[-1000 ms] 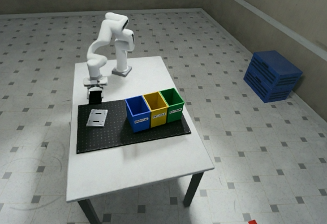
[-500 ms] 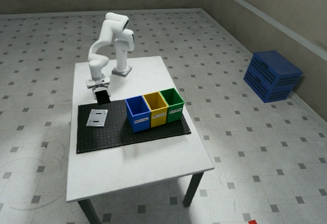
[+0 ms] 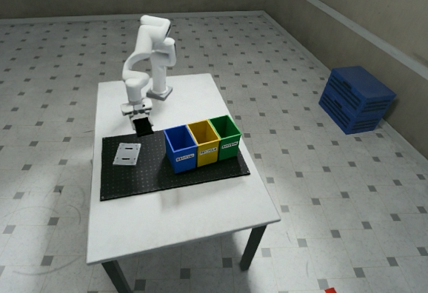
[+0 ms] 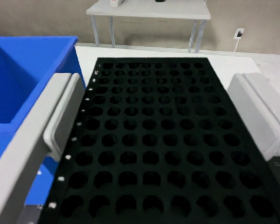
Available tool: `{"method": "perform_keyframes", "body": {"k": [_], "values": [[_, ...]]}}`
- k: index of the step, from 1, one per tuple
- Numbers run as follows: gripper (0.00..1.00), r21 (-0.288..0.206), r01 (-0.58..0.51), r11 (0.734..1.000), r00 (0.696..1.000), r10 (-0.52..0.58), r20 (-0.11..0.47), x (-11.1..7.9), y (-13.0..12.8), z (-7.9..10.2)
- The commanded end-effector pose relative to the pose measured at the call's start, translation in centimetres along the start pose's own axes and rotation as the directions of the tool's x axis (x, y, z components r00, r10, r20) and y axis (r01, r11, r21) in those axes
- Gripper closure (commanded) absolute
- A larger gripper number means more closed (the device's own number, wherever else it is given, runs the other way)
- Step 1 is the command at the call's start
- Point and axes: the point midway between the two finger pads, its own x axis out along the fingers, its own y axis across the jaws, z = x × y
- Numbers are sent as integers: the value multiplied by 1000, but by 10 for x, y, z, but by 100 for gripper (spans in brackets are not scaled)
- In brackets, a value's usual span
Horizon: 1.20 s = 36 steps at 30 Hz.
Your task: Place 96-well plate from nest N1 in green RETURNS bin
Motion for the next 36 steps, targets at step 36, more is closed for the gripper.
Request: {"method": "perform_keyframes", "body": {"k": [36], "values": [[100, -2, 1, 1000, 1000, -1, 4, 30, 110, 0]]}}
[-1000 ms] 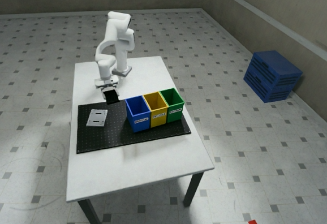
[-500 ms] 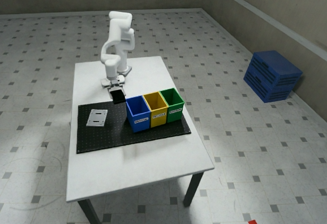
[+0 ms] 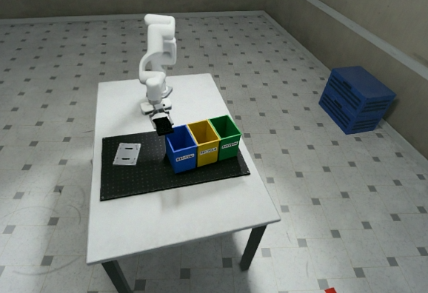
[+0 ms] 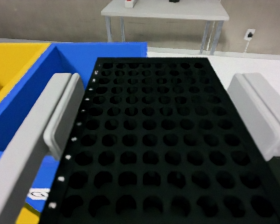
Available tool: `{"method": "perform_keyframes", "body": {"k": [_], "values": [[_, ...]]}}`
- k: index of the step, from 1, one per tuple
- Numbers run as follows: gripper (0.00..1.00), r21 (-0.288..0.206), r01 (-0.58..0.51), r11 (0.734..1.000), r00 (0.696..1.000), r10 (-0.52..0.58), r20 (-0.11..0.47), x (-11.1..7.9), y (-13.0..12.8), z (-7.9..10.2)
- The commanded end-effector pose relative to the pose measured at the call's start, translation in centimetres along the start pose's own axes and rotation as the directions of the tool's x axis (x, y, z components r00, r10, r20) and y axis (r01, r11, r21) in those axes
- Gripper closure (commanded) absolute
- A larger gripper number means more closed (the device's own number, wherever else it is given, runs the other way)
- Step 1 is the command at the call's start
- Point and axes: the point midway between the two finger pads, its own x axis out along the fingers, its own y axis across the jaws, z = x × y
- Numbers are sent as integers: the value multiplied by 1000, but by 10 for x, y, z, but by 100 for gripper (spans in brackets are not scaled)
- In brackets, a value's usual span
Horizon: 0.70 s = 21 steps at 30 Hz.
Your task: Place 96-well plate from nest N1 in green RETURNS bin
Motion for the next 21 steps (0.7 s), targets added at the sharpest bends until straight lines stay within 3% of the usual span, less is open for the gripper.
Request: {"method": "perform_keyframes", "body": {"k": [1, 21], "values": [[100, -2, 1, 1000, 1000, -1, 4, 4, 12, 2], [100, -2, 1, 1000, 1000, -1, 4, 20, 70, 1]]}}
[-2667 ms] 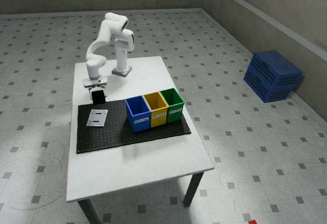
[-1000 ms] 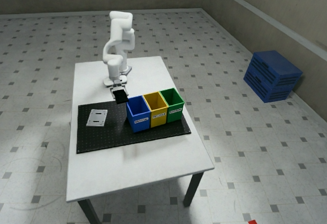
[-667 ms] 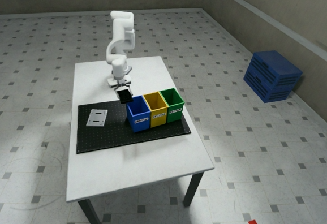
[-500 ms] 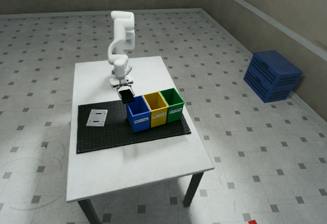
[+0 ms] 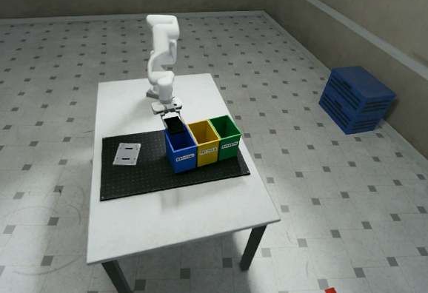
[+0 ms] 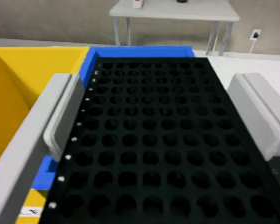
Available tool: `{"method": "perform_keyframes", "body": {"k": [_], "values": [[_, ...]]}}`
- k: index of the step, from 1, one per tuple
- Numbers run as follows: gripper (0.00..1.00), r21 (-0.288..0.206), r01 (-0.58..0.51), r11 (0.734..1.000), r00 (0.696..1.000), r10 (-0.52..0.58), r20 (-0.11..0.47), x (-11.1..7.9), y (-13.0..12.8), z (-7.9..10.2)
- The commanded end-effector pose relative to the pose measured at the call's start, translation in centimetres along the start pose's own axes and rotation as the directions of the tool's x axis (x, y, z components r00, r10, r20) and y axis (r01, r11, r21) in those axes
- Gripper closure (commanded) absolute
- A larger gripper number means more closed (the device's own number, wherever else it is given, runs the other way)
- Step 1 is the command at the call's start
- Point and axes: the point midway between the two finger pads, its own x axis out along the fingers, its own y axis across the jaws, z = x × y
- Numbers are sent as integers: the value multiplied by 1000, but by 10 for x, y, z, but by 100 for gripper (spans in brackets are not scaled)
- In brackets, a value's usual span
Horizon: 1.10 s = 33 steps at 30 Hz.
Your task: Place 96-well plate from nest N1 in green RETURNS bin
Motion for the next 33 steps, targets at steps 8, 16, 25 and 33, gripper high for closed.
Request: {"method": "perform_keyframes", "body": {"k": [8, 16, 25, 33], "values": [[100, -1, 0, 1000, 1000, 0, 4, 11, 38, 2], [100, -1, 0, 1000, 1000, 0, 4, 16, 58, 1], [100, -1, 0, 1000, 1000, 0, 4, 24, 87, 1], [100, 0, 0, 1000, 1000, 0, 4, 29, 106, 0]]}}
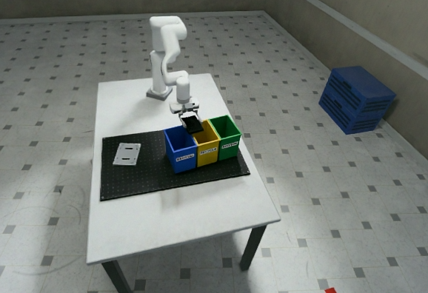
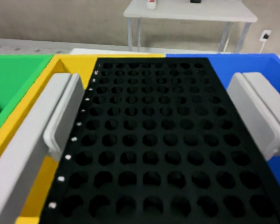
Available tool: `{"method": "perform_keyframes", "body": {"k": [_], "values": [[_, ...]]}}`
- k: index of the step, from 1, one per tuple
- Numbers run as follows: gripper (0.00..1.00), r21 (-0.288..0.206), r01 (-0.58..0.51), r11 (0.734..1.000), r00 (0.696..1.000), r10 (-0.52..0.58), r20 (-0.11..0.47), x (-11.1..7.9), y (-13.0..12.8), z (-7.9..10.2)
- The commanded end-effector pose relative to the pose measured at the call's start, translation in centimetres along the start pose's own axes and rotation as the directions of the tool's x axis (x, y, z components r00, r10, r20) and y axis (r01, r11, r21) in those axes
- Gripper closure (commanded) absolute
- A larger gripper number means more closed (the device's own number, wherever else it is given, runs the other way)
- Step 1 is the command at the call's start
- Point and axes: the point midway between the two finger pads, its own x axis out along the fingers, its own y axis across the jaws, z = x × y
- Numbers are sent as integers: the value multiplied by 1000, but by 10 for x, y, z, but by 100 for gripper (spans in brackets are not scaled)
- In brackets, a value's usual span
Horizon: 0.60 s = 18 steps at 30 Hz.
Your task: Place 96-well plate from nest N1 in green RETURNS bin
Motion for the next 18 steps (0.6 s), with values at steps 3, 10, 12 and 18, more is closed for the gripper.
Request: {"method": "perform_keyframes", "body": {"k": [3, 10, 12, 18], "values": [[100, 0, 0, 1000, 1000, 0, 4, 7, 22, 2], [100, 0, 0, 1000, 1000, 0, 4, 13, 44, 2], [100, 0, 0, 1000, 1000, 0, 4, 14, 48, 2], [100, 0, 0, 1000, 1000, 0, 4, 18, 64, 1]]}}
